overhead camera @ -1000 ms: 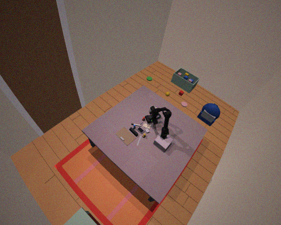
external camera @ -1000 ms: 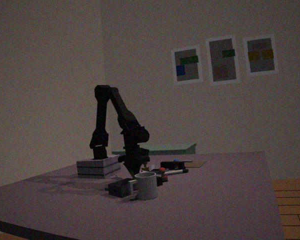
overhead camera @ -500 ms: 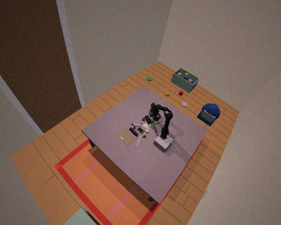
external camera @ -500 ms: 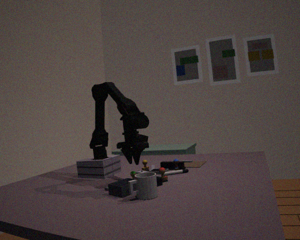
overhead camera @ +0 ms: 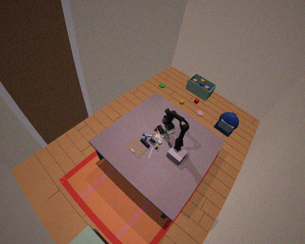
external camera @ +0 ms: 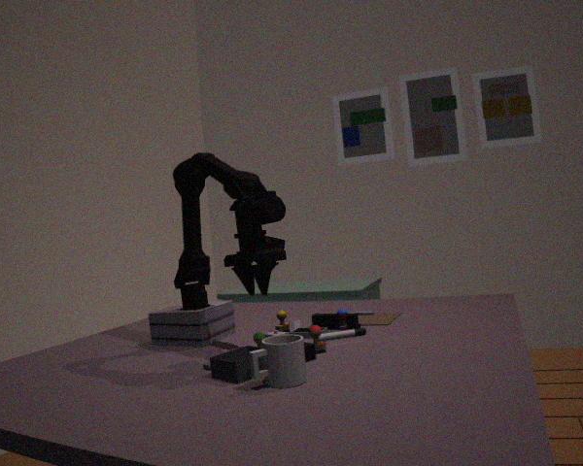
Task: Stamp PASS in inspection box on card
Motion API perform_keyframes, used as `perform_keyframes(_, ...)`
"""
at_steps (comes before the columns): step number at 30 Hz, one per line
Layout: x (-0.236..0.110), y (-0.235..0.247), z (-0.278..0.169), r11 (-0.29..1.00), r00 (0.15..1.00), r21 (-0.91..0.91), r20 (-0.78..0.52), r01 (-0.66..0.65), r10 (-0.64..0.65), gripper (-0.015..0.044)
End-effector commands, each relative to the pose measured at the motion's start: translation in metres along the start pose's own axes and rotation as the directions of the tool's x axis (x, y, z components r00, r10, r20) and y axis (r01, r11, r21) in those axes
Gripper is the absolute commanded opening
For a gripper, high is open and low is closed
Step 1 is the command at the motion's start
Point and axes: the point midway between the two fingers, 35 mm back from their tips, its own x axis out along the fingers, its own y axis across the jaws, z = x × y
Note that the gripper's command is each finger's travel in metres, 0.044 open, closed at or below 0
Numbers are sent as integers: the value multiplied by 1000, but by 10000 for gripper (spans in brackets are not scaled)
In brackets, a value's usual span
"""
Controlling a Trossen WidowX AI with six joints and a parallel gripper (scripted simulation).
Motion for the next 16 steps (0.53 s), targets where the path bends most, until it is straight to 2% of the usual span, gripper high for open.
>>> perform_keyframes(1, 0, 0, 0, 1000, 1000, -4, 2, -3, 3, 256)
perform_keyframes(16, 0, 0, 0, 1000, 1000, 0, 0, -1, 1, 256)
